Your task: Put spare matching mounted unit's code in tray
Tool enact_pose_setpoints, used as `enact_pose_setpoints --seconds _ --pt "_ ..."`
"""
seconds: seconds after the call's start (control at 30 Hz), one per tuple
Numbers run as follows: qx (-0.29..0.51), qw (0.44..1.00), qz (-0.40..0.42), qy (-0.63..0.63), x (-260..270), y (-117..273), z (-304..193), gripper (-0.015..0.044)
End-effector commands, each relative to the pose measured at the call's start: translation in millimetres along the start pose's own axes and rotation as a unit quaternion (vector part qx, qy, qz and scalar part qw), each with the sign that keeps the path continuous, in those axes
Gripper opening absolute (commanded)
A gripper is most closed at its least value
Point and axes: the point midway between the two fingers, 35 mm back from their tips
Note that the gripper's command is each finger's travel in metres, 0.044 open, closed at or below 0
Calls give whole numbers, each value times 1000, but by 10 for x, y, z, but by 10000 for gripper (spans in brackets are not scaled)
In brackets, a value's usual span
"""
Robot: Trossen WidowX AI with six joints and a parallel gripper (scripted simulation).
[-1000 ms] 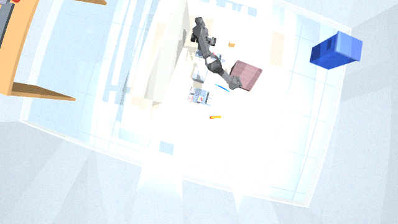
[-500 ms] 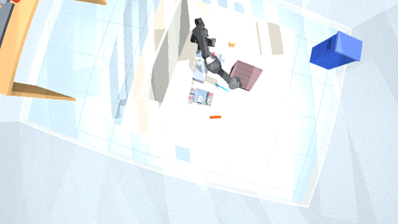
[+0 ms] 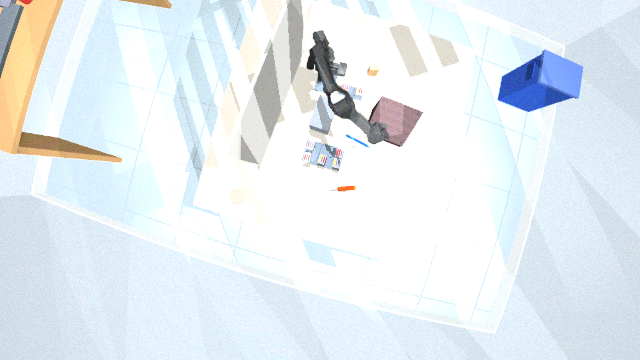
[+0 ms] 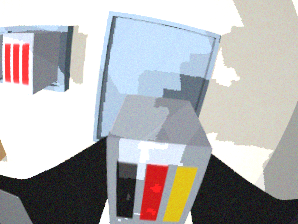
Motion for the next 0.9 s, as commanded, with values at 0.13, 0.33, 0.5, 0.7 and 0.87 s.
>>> enact_pose_setpoints --seconds 0.13,0.33,0.5,0.7,0.87 --pt "-2 1000 -1 -2 -7 -74 4 0" --pt "-2 1000 -1 -2 -8 -122 5 0" --pt "-2 1000 -1 -2 -8 -162 5 0" --pt "-2 1000 -1 -2 -8 -210 7 0" --pt "-2 1000 -2 -2 -7 -250 9 0"
Point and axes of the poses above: the point midway between the two fingers, 35 mm back from their tips, its own y axis back along the fingers, its own x axis across the jaws, z = x × y, and after that the axes turned 11 degrees about y, right-handed
